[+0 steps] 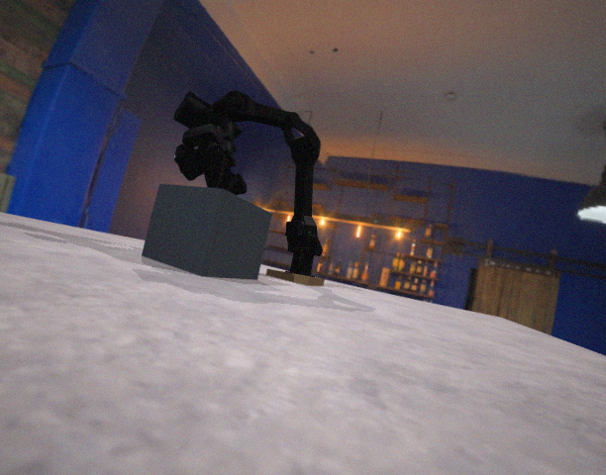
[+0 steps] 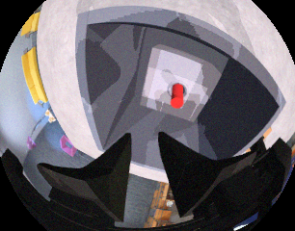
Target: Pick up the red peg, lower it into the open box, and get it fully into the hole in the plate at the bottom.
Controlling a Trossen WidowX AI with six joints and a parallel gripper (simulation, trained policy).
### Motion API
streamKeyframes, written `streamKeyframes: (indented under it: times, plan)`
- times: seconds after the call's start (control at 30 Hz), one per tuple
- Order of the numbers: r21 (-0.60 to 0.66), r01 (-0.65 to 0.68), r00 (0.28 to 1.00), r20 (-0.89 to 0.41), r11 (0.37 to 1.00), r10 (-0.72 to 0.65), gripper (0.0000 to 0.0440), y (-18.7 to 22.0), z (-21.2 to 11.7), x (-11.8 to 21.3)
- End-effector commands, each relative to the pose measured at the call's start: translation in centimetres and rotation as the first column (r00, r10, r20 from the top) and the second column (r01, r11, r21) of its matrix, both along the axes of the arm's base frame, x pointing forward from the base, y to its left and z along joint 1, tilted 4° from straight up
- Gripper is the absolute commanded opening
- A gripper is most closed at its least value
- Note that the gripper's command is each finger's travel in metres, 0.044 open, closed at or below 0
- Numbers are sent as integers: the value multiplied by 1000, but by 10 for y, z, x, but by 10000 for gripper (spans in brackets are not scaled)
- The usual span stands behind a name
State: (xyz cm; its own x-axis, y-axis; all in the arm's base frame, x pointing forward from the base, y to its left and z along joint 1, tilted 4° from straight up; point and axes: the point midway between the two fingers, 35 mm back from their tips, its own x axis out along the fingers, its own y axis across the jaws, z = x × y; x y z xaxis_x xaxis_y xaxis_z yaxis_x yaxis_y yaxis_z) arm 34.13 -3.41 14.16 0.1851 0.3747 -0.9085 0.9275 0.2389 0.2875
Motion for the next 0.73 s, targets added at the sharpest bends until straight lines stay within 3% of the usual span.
streamKeyframes:
  times: [0.0,0.7]
  plan:
    - [19,-6,1000,13,1000,6,121,-1,2,4]
    - [101,-62,992,112,993,51,122,-12,10,24]
